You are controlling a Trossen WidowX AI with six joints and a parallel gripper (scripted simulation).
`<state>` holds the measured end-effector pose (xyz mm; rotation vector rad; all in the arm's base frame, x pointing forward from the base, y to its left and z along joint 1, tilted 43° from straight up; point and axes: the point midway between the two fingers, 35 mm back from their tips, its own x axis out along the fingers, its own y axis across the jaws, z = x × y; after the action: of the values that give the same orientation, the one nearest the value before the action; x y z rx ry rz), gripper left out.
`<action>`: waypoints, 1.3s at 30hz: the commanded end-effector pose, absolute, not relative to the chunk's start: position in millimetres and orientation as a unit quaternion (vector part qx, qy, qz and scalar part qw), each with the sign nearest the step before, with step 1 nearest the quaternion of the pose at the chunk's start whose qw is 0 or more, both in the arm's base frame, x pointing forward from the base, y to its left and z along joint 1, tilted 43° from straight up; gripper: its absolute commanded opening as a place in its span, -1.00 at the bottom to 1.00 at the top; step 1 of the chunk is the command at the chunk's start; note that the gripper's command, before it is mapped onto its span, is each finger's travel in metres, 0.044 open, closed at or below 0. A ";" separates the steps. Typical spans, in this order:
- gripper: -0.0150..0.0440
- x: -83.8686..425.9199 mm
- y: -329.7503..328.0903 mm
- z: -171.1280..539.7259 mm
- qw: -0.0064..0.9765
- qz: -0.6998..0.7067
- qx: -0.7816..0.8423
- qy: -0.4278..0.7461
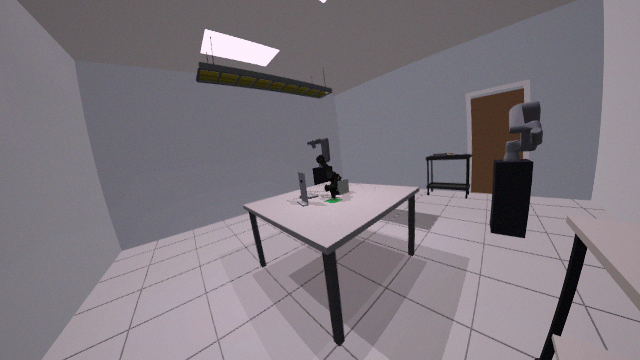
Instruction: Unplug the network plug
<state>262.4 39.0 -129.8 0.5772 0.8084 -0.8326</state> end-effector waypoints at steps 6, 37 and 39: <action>0.04 260.8 41.1 -126.6 0.797 -0.388 0.269 0.377; 0.04 253.5 62.5 -100.5 0.796 -0.387 0.268 0.380; 0.04 254.1 64.6 -98.5 0.796 -0.387 0.268 0.380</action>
<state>252.2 61.6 -102.6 0.5702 0.8234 -0.8304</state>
